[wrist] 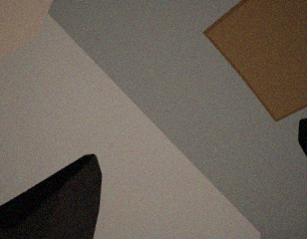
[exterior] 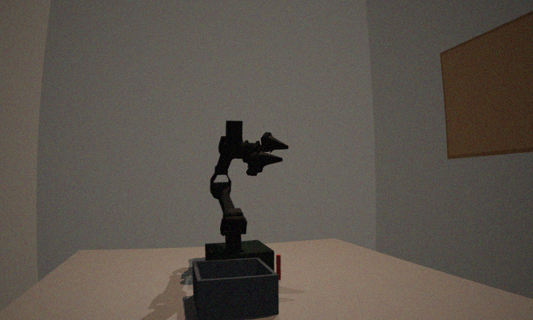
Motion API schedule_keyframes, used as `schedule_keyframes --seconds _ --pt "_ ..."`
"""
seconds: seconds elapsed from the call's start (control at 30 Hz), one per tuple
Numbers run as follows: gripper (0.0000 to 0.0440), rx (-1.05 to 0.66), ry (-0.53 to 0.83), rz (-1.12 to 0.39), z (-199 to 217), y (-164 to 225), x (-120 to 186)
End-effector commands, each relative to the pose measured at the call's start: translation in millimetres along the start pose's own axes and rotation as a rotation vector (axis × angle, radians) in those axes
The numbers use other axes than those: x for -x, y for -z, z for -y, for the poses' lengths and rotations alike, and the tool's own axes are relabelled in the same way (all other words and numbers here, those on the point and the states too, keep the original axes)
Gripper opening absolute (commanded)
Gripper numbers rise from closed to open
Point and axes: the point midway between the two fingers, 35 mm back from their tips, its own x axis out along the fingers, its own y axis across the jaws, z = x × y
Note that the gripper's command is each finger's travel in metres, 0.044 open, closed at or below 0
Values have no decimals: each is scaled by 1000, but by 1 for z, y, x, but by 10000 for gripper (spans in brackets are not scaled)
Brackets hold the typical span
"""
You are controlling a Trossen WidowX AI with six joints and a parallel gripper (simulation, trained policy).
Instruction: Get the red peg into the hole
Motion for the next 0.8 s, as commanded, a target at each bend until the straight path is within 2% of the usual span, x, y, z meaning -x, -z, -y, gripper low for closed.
schedule_keyframes --seconds 0.0,0.1,0.77 --pt "414 -32 -14 -3 -2 0 0" --pt "440 -132 -45 -3 -7 -1 0" --pt "440 -793 -257 -14 -46 -16 -2"
